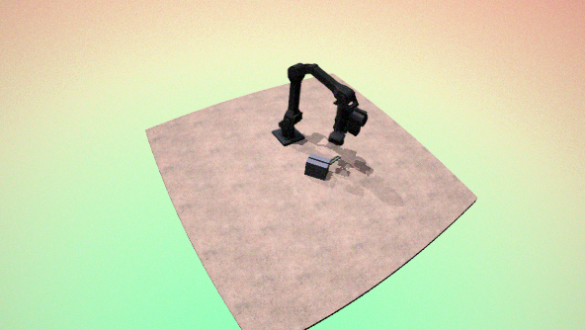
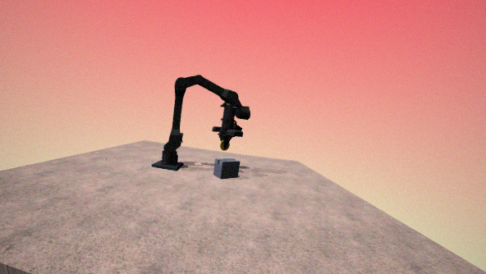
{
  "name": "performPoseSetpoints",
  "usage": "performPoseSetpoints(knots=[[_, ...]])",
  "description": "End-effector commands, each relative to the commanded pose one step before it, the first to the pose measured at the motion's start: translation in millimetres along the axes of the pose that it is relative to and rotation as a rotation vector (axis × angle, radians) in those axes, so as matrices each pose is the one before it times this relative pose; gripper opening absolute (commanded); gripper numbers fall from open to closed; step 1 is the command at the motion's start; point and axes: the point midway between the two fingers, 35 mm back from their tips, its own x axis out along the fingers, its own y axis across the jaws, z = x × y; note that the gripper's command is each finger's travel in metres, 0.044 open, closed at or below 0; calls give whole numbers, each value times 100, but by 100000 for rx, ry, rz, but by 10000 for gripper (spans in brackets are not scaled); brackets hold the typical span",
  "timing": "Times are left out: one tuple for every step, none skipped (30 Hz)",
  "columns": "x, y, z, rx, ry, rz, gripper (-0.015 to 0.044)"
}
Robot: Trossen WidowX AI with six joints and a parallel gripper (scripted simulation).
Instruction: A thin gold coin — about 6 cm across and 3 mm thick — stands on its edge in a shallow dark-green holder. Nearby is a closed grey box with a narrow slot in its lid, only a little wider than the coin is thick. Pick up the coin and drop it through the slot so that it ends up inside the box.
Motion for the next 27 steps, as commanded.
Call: performPoseSetpoints(knots=[[-4,-396,-137,1396,321,-265,0],[-2,-256,-61,5,2,-31,0],[-2,-255,-64,5,3,-30,0],[-2,-255,-66,5,3,-30,0],[-2,-254,-69,5,4,-30,0],[-2,-254,-71,5,4,-29,0],[-2,-253,-74,5,5,-29,0],[-1,-252,-76,5,5,-28,0],[-1,-252,-79,5,6,-28,0],[-1,-251,-81,5,6,-27,0],[-1,-250,-84,5,7,-27,0],[-1,-250,-86,5,7,-26,0],[-1,-249,-89,5,7,-26,0],[-1,-248,-91,5,8,-26,0],[-1,-247,-94,5,8,-25,0],[-1,-247,-96,5,9,-25,0],[-1,-246,-99,5,9,-24,0],[0,-245,-101,5,10,-24,0],[0,-244,-103,5,10,-23,0],[0,-243,-106,5,10,-23,0],[0,-242,-108,5,11,-22,0],[0,-241,-111,5,11,-22,0],[0,-240,-113,5,11,-21,0],[0,-239,-115,5,12,-20,0],[0,-238,-118,5,12,-20,0],[0,-237,-120,4,12,-19,0],[0,-236,-123,4,13,-19,0]])
